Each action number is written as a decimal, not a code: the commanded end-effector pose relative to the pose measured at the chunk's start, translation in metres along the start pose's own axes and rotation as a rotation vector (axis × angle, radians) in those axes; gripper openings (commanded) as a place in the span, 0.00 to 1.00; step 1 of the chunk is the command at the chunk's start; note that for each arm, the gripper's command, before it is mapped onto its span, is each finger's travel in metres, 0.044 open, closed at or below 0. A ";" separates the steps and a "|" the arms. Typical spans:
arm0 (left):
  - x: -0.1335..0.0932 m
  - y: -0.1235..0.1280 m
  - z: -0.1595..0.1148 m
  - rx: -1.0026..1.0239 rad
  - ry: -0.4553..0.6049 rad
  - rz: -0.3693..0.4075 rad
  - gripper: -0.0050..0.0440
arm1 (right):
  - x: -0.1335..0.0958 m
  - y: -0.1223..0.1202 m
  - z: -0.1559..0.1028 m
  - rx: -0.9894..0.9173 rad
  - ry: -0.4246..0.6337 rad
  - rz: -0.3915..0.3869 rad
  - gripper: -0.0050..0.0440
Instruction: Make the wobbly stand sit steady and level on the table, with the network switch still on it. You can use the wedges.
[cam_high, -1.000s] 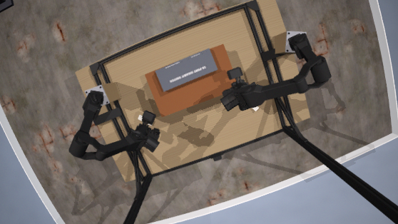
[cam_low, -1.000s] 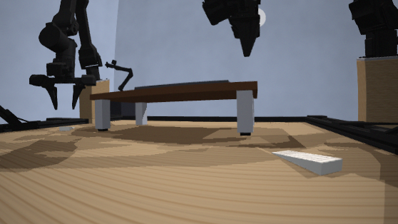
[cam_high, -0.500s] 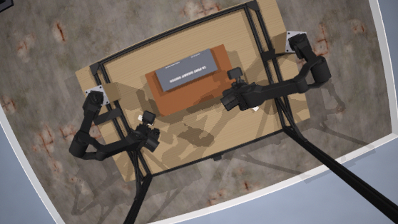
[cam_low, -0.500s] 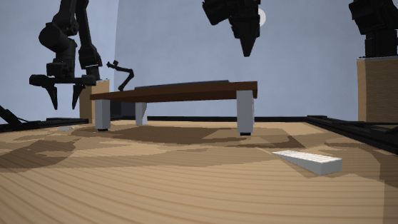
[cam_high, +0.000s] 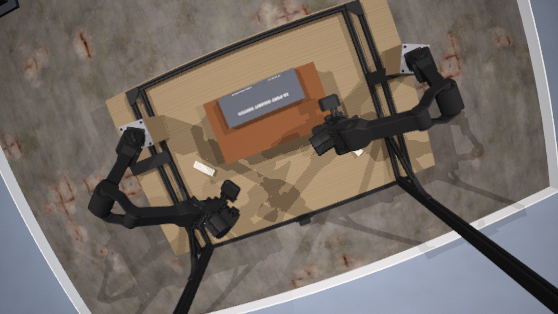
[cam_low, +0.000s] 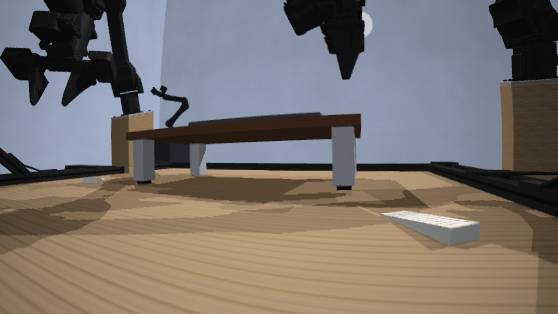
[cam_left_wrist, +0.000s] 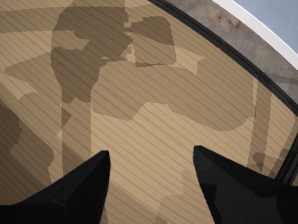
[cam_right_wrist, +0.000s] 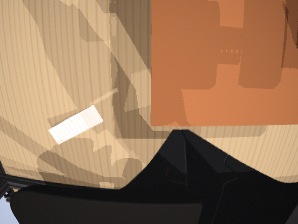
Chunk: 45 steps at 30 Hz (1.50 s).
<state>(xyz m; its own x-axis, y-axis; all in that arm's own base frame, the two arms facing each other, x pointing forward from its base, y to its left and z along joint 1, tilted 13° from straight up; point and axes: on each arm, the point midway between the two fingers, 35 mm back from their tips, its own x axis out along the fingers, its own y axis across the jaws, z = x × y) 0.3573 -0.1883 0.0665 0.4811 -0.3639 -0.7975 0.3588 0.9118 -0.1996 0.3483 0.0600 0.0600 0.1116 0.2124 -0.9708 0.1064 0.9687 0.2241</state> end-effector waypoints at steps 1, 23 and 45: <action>-0.002 -0.002 0.016 0.011 -0.042 -0.003 0.59 | 0.000 0.000 0.000 0.000 0.000 0.000 0.10; -0.093 -0.036 0.160 0.092 -0.530 -0.059 0.59 | 0.000 0.000 0.000 0.000 0.000 0.000 0.10; -0.269 -0.074 0.272 0.172 -1.101 -0.106 0.59 | 0.000 0.000 0.000 0.000 0.000 0.000 0.10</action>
<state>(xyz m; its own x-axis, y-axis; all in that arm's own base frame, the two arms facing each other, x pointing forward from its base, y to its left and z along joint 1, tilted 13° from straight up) 0.4285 -0.2144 0.4049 0.8663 -0.4959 0.0608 0.4996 0.8599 -0.1048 0.3483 0.0600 0.0600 0.1116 0.2124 -0.9708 0.1064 0.9687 0.2241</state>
